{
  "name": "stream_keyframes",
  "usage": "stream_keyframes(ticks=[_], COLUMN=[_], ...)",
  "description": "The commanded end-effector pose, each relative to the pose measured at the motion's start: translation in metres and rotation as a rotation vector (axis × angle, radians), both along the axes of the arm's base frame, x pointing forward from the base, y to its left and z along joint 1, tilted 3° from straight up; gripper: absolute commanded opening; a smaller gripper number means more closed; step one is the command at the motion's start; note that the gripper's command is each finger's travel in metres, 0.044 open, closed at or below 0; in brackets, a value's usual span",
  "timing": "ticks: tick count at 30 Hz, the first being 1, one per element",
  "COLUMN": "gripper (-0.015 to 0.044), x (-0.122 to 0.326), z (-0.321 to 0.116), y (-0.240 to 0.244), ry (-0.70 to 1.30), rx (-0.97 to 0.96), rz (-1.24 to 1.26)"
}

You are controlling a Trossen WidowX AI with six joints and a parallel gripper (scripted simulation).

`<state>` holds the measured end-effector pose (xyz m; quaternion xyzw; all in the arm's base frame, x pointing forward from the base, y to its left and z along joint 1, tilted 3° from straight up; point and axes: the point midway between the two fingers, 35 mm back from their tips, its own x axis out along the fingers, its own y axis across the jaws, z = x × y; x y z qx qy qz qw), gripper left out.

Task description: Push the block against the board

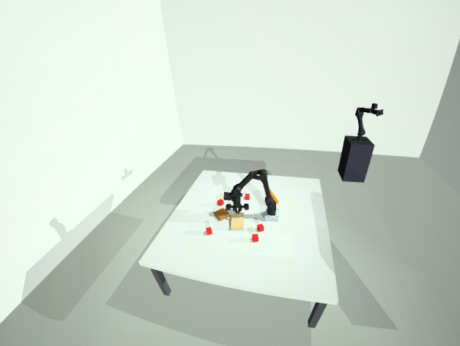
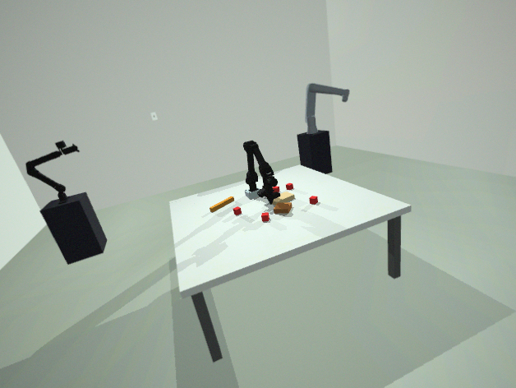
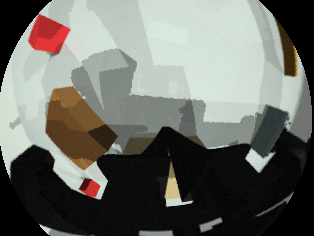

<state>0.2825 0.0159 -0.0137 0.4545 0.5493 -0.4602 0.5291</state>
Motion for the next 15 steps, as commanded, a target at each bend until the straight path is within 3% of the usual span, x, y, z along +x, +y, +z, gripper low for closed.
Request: stream_keyframes(ticks=[1,15], gripper=[0.0,0.0], x=[0.0,0.003], z=[0.0,0.0], y=[0.001,-0.012], ry=[0.0,0.0], rx=[0.005,0.003], rz=[-0.005,-0.005])
